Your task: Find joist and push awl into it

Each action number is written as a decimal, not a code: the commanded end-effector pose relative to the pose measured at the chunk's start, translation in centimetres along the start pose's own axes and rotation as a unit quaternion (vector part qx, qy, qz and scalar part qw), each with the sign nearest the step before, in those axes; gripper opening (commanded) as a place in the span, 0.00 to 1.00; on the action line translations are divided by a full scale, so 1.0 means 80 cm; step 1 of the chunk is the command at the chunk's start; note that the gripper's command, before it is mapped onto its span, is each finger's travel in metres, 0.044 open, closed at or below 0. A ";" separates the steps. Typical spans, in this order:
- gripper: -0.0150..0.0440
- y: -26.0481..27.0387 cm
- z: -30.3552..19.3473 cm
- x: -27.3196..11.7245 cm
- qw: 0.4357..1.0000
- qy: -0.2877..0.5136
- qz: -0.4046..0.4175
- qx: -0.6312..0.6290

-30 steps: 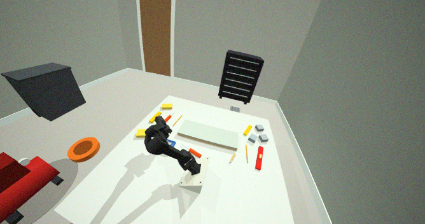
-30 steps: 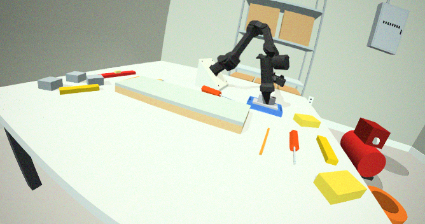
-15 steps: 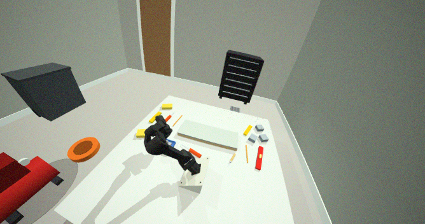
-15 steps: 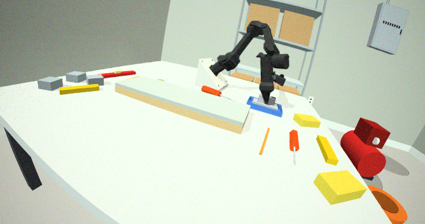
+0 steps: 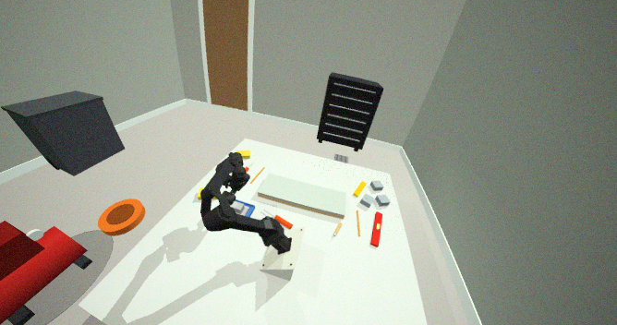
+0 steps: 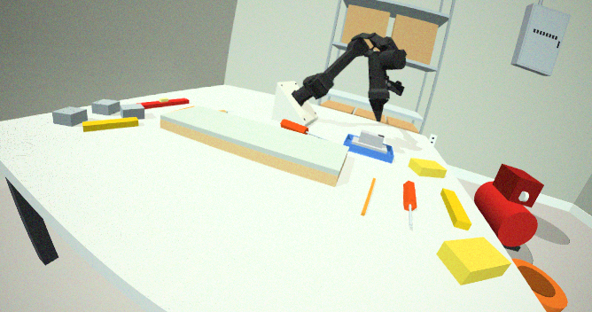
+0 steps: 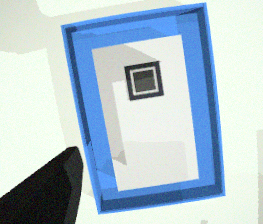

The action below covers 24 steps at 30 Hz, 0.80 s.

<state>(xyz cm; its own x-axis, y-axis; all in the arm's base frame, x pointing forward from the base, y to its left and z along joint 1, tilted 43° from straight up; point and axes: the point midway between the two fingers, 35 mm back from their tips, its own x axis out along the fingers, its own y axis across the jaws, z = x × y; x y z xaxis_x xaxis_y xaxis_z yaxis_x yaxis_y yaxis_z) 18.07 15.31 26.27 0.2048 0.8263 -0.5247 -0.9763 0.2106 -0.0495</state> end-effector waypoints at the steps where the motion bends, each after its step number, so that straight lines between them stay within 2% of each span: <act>1: 1.00 -0.036 -0.021 0.003 0.999 0.028 -0.030 0.016; 7: 1.00 -0.102 -0.065 -0.001 0.989 0.071 -0.062 0.116; 14: 1.00 -0.198 -0.184 -0.025 0.940 0.139 -0.117 0.287; 24: 1.00 -0.238 -0.347 -0.078 0.835 0.179 -0.150 0.498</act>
<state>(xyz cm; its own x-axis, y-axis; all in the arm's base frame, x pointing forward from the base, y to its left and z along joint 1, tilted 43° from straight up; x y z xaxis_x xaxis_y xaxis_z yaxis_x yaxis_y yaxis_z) 33.52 -5.04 9.72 0.2559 0.4968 -0.8293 -0.4308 0.8265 0.3623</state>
